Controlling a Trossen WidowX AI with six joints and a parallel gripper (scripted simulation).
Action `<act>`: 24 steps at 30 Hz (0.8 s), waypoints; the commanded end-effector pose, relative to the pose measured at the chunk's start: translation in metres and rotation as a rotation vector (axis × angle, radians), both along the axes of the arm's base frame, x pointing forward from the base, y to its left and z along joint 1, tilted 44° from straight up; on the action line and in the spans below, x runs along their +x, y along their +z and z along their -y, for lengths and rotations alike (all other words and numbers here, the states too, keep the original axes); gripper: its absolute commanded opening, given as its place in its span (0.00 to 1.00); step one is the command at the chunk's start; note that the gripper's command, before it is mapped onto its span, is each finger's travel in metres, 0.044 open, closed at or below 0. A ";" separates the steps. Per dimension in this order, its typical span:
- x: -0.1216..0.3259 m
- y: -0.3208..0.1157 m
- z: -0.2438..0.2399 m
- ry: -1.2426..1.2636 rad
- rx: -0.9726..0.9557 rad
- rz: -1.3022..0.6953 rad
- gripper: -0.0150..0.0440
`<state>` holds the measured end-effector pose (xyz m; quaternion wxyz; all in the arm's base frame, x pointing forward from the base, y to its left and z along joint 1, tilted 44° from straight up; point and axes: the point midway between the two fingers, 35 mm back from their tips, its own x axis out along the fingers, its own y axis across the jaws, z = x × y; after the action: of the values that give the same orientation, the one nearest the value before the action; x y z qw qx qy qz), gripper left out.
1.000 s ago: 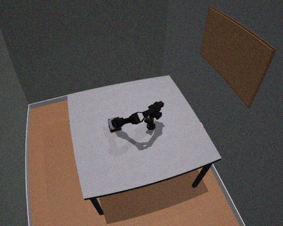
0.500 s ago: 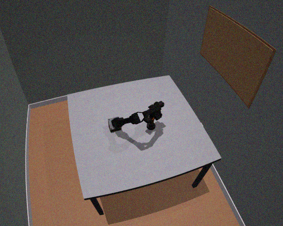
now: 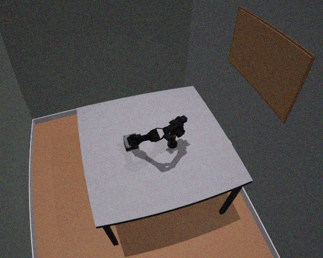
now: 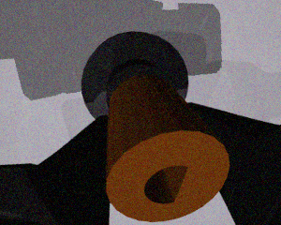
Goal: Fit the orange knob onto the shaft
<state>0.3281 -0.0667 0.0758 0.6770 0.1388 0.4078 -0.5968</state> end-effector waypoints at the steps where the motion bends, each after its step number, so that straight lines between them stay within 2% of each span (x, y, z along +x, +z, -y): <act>1: 0.000 0.000 0.001 0.001 -0.002 0.001 0.25; 12: 0.001 0.004 -0.002 0.001 -0.002 0.001 0.25; 19: 0.003 0.003 -0.003 -0.142 -0.011 0.140 0.25; 24: 0.003 0.001 -0.003 -0.150 -0.011 0.147 0.25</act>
<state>0.3297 -0.0655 0.0772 0.6590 0.2023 0.3488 -0.6349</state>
